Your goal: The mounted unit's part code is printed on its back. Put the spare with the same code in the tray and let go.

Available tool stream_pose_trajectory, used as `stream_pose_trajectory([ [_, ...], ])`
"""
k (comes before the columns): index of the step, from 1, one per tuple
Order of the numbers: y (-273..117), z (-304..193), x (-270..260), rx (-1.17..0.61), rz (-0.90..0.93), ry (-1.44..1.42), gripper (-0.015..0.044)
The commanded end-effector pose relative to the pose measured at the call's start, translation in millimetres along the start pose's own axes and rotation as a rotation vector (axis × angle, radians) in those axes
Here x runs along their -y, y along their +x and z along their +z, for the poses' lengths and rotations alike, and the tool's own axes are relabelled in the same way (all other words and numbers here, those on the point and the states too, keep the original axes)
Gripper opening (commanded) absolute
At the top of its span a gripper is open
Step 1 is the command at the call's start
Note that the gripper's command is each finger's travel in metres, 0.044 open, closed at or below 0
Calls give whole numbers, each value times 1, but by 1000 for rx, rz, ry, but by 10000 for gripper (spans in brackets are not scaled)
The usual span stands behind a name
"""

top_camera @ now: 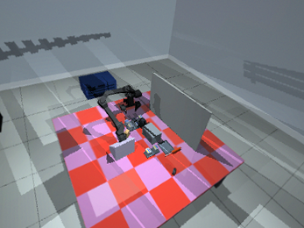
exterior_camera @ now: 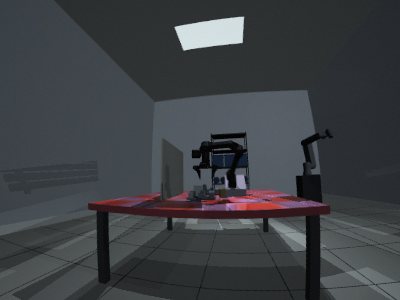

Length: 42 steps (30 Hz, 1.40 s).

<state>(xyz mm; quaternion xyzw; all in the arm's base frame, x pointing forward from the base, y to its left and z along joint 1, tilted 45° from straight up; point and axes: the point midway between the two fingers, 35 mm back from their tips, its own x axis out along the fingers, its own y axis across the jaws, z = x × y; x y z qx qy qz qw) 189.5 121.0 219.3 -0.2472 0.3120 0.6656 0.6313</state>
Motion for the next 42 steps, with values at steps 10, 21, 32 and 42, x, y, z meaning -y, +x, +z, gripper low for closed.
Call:
stream_pose_trajectory([
  [10,20,2,-33,17,17,-167,361],
  [21,50,-3,-41,20,16,-167,300],
  [32,64,-4,-39,14,17,-168,300],
  [42,80,-4,-37,11,16,-169,300],
])
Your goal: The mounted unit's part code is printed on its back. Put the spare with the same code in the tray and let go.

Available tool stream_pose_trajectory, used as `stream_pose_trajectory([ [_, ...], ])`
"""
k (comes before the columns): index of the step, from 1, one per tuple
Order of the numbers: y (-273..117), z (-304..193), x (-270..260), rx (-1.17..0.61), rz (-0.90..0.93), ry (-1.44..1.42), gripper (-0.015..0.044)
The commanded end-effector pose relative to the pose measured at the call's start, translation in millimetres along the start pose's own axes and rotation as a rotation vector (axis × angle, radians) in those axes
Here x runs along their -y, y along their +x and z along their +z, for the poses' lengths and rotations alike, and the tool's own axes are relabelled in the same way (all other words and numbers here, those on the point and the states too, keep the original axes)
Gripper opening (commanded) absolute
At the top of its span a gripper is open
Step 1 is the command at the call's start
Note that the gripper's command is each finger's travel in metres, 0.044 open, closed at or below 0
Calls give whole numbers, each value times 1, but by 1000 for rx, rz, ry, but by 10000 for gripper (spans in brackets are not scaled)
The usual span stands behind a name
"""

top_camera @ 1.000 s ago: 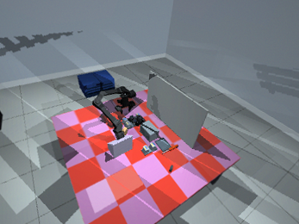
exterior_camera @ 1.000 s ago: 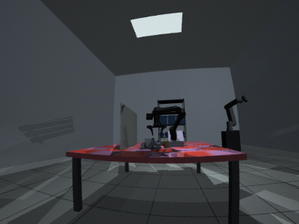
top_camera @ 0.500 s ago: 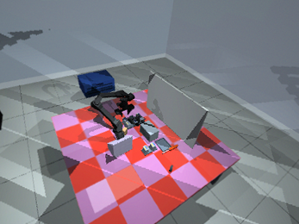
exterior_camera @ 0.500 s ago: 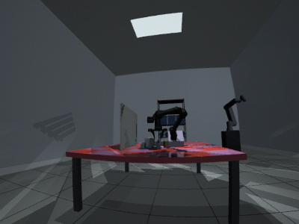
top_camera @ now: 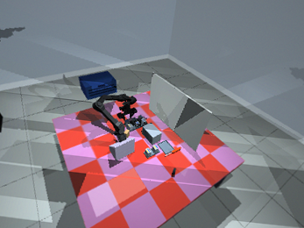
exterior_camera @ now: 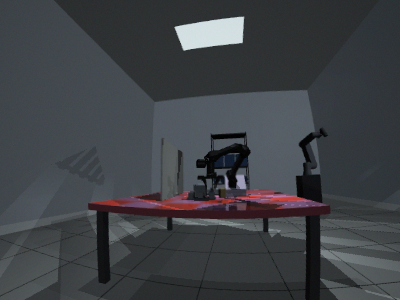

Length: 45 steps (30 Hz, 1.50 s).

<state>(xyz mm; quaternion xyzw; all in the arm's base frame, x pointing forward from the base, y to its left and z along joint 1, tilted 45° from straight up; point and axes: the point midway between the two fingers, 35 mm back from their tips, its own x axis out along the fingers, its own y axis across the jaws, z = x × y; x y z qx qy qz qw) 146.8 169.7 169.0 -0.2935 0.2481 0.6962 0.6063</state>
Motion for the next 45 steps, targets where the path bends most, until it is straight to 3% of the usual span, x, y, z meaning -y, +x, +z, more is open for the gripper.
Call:
stream_pose_trajectory([
  [1,8,-2,-1,-8,5,6,300],
  [31,56,-1,-3,5,4,7,300],
  [45,57,-1,-4,6,4,8,300],
])
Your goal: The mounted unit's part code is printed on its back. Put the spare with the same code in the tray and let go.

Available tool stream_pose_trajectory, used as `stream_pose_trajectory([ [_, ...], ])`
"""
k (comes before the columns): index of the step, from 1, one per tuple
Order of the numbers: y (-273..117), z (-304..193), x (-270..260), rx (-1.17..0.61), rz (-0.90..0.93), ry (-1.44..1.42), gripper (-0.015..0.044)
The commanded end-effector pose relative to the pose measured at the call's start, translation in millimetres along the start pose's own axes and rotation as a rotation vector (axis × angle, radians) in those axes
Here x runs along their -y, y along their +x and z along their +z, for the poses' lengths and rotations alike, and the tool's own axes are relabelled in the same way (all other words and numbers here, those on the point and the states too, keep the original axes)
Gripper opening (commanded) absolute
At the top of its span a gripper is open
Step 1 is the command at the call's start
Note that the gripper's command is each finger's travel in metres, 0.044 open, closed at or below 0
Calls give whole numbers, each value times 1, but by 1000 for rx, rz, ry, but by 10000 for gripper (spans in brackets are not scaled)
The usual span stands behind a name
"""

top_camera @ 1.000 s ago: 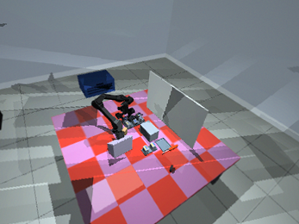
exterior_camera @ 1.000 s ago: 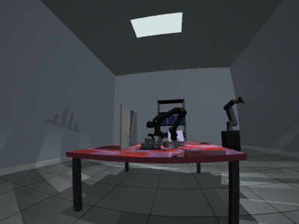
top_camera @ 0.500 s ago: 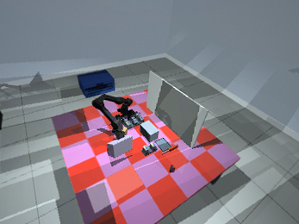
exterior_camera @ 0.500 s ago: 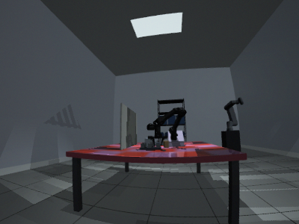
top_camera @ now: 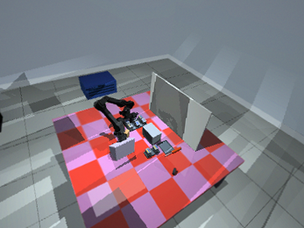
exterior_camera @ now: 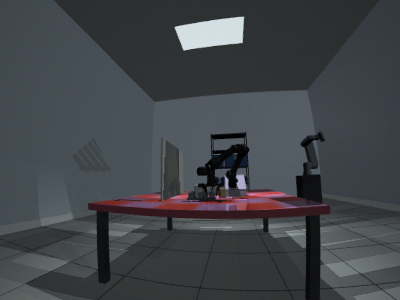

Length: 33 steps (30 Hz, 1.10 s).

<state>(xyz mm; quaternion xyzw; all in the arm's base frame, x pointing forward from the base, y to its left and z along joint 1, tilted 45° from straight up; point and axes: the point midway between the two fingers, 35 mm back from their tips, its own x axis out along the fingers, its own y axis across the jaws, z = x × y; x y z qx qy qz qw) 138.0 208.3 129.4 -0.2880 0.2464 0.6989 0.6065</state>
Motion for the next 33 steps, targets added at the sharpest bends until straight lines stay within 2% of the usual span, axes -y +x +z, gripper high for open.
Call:
stream_pose_trajectory([
  [1,1,-1,0,-6,-1,5,300],
  [5,1,-1,0,-6,-1,5,300],
  [11,0,0,0,0,1,1,142],
  [18,0,0,0,0,1,1,96],
  [22,0,0,0,0,1,1,0],
  [33,-10,-1,2,-7,1,0,0],
])
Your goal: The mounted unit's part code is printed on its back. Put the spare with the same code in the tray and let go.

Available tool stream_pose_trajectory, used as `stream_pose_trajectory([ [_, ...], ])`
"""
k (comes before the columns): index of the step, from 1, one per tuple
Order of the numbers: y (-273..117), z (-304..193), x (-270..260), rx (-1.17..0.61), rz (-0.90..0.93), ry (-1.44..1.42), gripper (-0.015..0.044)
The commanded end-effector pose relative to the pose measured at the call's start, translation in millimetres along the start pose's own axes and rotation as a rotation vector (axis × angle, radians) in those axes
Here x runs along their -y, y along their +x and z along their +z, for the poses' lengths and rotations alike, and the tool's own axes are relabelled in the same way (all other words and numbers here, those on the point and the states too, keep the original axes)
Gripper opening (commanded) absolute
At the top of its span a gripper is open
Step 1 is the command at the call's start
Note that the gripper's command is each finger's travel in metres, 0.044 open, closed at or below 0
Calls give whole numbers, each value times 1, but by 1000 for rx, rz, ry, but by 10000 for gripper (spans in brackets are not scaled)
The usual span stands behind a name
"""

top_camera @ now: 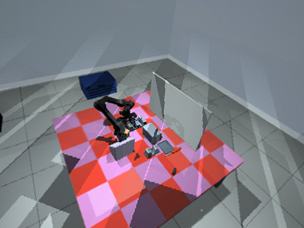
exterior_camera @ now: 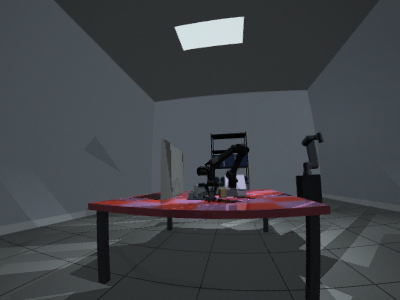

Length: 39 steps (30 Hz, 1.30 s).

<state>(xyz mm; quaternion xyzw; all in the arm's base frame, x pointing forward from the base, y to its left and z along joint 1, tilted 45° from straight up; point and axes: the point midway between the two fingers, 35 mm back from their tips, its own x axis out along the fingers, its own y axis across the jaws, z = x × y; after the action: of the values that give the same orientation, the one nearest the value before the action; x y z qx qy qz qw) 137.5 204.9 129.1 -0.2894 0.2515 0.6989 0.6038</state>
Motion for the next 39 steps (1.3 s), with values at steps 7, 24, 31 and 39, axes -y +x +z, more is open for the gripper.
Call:
stream_pose_trajectory([
  [7,-39,-1,5,-7,-5,-3,0],
  [24,-76,-1,1,-8,-4,7,0],
  [31,-101,3,6,-12,-3,7,0],
  [39,-128,9,8,-9,-2,6,0],
])
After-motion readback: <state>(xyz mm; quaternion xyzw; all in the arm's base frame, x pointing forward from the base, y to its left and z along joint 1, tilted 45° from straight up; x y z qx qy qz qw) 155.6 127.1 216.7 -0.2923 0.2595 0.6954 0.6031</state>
